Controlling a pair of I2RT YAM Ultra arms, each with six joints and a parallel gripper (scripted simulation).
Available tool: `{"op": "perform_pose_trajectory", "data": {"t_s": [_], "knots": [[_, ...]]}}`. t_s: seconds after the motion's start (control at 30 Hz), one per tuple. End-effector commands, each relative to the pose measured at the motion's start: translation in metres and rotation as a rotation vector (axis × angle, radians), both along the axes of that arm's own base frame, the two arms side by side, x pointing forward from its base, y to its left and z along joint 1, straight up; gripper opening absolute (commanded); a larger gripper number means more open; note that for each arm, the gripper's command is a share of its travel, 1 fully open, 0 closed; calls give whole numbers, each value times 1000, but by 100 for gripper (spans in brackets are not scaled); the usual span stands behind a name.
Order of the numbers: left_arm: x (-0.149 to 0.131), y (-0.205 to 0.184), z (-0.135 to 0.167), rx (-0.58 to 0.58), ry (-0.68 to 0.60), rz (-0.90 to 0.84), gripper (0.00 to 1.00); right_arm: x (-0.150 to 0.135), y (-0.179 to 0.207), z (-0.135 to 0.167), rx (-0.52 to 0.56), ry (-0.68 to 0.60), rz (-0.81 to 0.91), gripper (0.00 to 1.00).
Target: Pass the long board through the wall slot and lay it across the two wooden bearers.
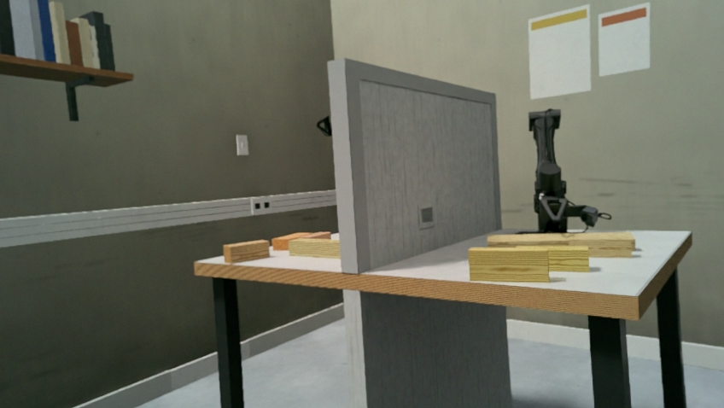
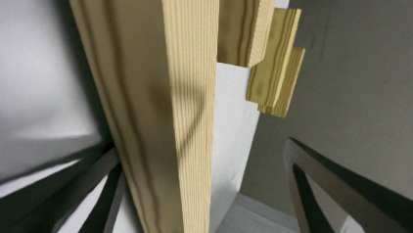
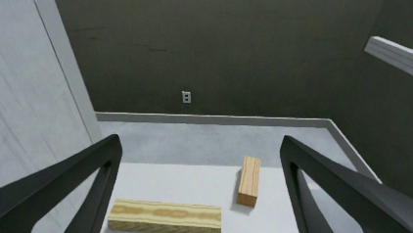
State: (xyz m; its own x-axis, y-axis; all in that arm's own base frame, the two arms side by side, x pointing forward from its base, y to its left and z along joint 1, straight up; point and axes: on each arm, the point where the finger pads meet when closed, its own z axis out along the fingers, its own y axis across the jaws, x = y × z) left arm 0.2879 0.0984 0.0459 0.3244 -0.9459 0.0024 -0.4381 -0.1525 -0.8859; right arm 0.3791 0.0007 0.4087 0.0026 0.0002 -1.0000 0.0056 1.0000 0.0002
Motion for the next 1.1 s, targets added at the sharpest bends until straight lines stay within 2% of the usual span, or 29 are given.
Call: {"op": "perform_pose_trajectory", "data": {"t_s": [0.0,0.23,0.27,0.3,0.37,0.4,0.5,0.67,0.7,0.73,0.77,0.9,1.0,1.07], "knots": [[13,9,16,31,-47,11,95,-10,-5,20,-1,-40,-16,100],[16,10,20,34,-57,11,95,-10,-5,20,-1,-40,-16,100],[-8,1,1,14,3,10,95,-10,-5,20,-1,-40,-16,100],[-15,-1,-7,7,27,9,95,-10,-5,20,-1,-40,-16,100],[-8,1,5,15,2,8,95,-10,-5,20,-1,-40,-16,100],[-15,-2,-1,9,20,7,95,-10,-5,20,-1,-40,-16,100],[9,6,36,45,-87,7,95,-10,-5,20,-1,-40,-16,100],[9,6,34,43,-81,6,95,-10,-5,20,-1,-40,-16,100],[3,3,26,38,-69,2,95,-10,-5,20,-1,-40,-16,100],[-29,-9,-11,-7,71,0,95,-10,-5,20,-1,-40,-16,100],[-33,-11,-12,-12,84,-3,95,-10,-5,20,-1,-40,-16,100],[-42,-16,-3,-10,80,-11,95,-10,-5,20,-1,-40,-16,100],[-38,-15,31,8,24,-11,95,-10,-5,20,-1,-40,-16,100],[-45,-17,36,7,19,-9,95,-10,-5,20,-1,-40,-16,100]]}}
